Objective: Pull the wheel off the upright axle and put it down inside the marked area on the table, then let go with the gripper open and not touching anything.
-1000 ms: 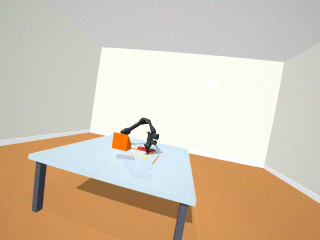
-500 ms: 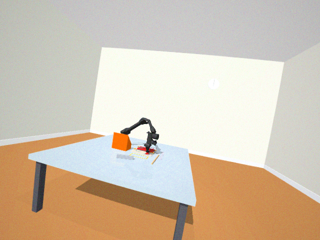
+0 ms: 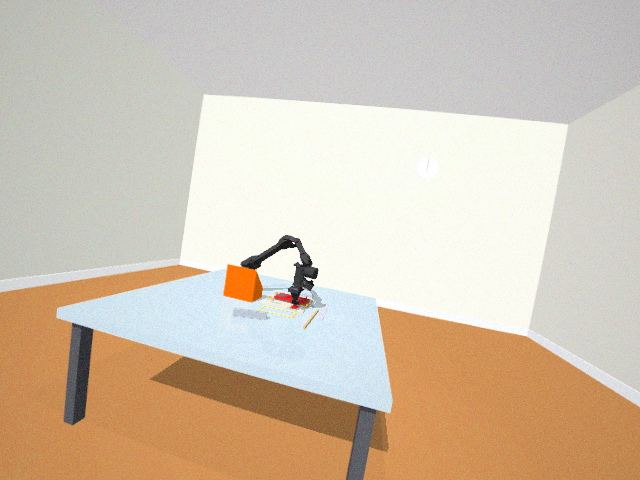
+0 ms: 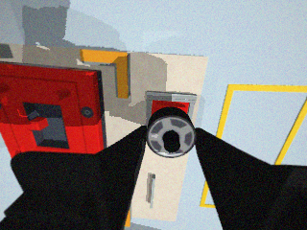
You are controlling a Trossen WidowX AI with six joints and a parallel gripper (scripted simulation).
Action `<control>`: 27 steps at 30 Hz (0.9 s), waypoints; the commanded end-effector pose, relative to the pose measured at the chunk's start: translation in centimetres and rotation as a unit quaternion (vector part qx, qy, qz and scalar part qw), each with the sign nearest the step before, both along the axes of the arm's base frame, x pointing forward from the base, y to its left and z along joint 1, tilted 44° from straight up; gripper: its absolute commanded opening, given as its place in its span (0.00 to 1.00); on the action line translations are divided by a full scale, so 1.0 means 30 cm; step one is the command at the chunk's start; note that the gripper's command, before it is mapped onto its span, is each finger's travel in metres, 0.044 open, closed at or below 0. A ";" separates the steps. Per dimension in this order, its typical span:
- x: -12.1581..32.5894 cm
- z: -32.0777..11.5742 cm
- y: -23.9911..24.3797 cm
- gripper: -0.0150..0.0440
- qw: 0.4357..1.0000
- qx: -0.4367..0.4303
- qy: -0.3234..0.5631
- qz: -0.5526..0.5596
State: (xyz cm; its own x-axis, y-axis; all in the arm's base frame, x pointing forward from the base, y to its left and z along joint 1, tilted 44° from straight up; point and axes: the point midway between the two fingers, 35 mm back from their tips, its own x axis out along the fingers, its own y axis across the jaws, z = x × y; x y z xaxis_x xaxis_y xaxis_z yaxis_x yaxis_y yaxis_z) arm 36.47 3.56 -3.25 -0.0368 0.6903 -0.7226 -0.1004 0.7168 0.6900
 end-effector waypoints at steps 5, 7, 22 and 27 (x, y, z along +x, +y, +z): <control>0.005 0.011 -0.013 0.25 1.000 -0.001 -0.003 0.000; 0.005 0.013 -0.015 0.25 1.000 -0.001 -0.003 0.000; 0.006 0.024 -0.026 0.25 1.000 -0.001 -0.003 -0.001; 0.006 0.028 -0.030 0.25 1.000 -0.001 -0.003 -0.001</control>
